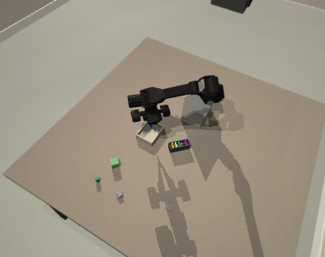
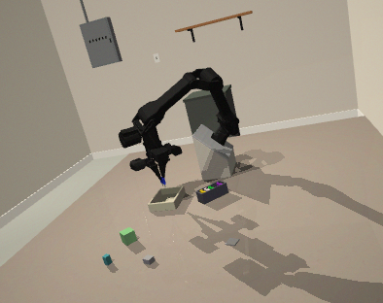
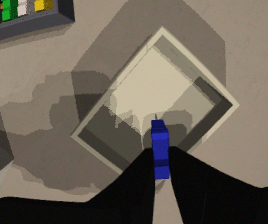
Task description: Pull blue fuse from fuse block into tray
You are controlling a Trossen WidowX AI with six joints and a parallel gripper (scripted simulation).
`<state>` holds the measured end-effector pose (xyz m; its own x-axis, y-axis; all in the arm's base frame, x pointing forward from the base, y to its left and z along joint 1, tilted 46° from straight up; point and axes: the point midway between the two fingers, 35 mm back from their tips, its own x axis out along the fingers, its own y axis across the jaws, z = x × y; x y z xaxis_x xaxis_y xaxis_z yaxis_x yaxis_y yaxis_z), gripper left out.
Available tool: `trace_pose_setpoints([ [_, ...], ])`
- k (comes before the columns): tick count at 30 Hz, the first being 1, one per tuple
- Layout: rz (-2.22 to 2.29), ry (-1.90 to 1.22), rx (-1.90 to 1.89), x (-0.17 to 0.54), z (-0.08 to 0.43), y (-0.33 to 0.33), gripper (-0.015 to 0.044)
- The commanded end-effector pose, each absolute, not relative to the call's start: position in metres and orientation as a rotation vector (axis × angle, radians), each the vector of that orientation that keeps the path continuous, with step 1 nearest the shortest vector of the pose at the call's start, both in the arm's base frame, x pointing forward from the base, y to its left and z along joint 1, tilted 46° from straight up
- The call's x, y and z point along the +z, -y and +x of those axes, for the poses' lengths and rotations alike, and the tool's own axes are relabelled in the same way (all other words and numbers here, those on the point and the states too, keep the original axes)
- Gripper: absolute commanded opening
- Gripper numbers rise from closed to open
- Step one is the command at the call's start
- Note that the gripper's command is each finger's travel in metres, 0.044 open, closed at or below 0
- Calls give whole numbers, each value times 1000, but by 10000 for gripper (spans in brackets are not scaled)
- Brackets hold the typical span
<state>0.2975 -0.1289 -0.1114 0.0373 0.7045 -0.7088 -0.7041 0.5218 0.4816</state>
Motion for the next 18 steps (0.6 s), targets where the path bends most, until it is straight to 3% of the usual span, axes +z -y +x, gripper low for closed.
trace_pose_setpoints([
  [1, -8, -1090, 1087, -116, 298, 125, 0],
  [18, -7, -1089, 1088, -136, 299, 106, 0],
])
